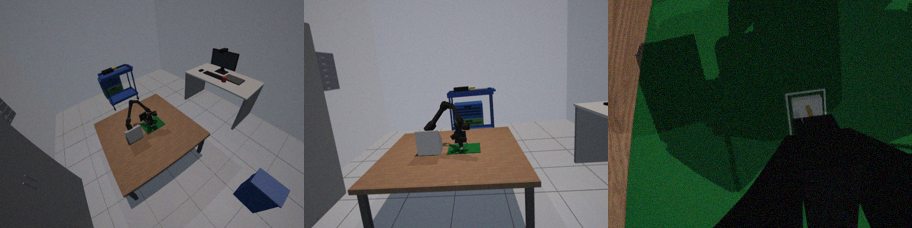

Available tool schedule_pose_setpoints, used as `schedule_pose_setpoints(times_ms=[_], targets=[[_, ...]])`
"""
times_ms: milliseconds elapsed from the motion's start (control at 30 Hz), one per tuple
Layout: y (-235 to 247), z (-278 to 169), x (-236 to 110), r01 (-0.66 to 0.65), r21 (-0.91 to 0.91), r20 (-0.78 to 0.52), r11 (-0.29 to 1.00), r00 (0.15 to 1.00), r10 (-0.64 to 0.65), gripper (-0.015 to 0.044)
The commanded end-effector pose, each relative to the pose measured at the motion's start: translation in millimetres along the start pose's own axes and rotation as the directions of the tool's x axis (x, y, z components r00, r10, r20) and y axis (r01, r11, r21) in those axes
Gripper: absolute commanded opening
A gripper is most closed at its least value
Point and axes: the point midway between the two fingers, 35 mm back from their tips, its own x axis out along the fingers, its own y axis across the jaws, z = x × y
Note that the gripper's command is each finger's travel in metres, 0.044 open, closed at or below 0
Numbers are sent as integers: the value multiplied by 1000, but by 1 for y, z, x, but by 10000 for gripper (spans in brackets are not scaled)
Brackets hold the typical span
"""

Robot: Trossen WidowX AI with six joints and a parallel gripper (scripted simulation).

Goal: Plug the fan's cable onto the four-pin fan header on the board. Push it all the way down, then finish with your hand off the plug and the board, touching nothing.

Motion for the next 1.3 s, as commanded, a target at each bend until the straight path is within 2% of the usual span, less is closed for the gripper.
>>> schedule_pose_setpoints(times_ms=[0,1267], targets=[[-1,1,2,5,6,1,1000,1000,-5,0],[-1,1,5,5,5,1,1000,1000,-5,0]])
